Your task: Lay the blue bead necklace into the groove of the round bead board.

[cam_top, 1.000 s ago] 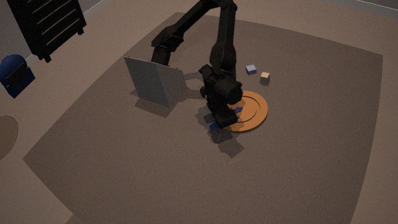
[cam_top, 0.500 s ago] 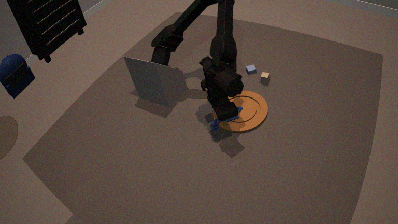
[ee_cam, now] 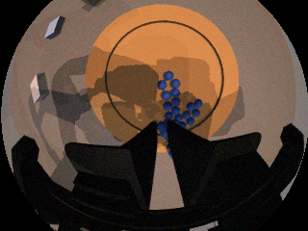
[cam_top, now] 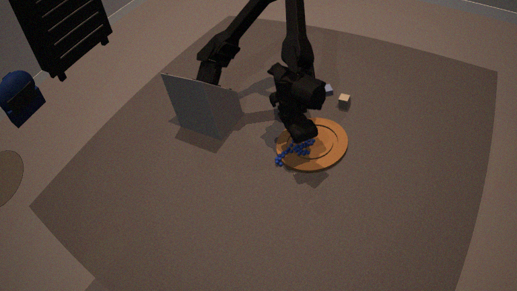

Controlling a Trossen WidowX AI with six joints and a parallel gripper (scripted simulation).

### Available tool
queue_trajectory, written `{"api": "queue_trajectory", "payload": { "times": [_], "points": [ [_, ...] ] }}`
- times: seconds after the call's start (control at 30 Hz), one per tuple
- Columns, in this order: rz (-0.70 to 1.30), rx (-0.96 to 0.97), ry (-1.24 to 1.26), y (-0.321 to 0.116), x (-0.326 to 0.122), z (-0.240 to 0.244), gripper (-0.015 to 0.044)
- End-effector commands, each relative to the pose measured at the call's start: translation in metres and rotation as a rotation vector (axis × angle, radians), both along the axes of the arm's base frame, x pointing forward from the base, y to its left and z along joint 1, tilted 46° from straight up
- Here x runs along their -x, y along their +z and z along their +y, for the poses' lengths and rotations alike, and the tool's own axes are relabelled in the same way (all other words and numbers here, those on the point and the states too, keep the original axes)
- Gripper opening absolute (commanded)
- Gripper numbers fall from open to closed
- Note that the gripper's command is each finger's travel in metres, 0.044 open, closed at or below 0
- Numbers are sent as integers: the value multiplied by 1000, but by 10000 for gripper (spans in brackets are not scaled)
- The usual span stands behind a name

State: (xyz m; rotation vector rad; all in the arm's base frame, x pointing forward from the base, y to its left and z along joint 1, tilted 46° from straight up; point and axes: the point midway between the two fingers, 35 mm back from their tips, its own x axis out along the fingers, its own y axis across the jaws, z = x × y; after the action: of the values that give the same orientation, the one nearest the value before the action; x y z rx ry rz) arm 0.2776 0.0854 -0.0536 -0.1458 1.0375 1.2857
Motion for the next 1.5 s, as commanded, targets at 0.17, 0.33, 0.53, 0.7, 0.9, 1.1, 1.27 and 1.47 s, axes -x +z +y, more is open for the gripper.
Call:
{"api": "queue_trajectory", "payload": {
  "times": [0.17,0.33,0.53,0.7,0.9,1.1,1.27,1.47],
  "points": [
    [0,-5,-3,4,2,10,0],
    [0,-6,-3,-1,3,16,0],
    [1,-7,-3,-8,4,22,0],
    [-2,-7,-1,-6,3,21,79],
    [-2,-7,-1,-6,3,21,236],
    [-1,-7,-2,-3,3,18,394],
    [0,-6,-3,7,2,7,440],
    [0,-6,-3,7,5,7,440]
  ]
}}
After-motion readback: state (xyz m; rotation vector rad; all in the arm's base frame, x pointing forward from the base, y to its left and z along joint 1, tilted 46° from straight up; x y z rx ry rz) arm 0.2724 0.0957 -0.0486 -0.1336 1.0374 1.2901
